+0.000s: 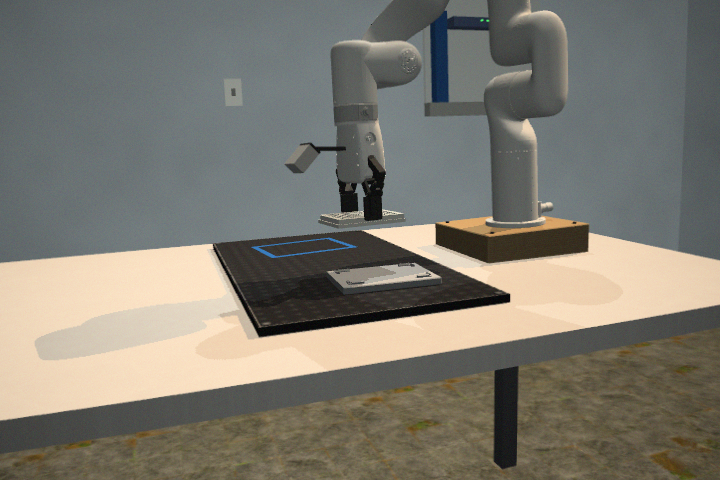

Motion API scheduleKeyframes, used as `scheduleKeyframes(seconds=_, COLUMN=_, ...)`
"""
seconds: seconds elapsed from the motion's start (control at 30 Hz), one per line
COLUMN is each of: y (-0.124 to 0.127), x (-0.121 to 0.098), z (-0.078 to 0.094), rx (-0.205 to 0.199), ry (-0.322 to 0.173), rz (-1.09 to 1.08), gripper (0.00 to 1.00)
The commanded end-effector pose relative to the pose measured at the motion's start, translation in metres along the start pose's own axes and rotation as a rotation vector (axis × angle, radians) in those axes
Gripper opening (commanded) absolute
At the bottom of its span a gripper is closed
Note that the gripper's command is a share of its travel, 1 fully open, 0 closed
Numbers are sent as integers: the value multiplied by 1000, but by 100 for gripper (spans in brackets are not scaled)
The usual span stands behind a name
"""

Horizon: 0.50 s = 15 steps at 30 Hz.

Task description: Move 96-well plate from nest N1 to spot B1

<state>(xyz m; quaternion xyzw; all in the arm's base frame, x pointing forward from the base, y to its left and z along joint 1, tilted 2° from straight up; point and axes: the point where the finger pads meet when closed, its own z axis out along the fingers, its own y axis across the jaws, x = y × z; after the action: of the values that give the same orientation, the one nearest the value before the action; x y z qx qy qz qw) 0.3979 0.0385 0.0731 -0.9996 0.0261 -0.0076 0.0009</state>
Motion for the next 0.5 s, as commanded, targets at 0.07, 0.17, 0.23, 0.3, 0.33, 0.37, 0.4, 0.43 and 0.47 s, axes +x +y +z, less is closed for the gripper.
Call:
scheduleKeyframes(seconds=0.07, y=21, x=1, z=-1, rx=0, ry=5, rz=-1, gripper=0)
scheduleKeyframes(seconds=0.17, y=25, x=1, z=-1, rx=0, ry=5, rz=-1, gripper=0)
scheduleKeyframes(seconds=0.23, y=31, x=1, z=-1, rx=-1, ry=6, rz=-1, gripper=0)
scheduleKeyframes(seconds=0.3, y=38, x=1, z=-1, rx=-1, ry=6, rz=-1, gripper=0)
scheduleKeyframes(seconds=0.33, y=42, x=1, z=-1, rx=-1, ry=6, rz=-1, gripper=0)
scheduleKeyframes(seconds=0.37, y=45, x=1, z=-1, rx=-1, ry=6, rz=-1, gripper=0)
scheduleKeyframes(seconds=0.4, y=48, x=0, z=-1, rx=-2, ry=7, rz=-1, gripper=0)
scheduleKeyframes(seconds=0.43, y=52, x=0, z=-1, rx=-2, ry=7, rz=-1, gripper=0)
scheduleKeyframes(seconds=0.47, y=55, x=0, z=-1, rx=-2, ry=7, rz=-1, gripper=0)
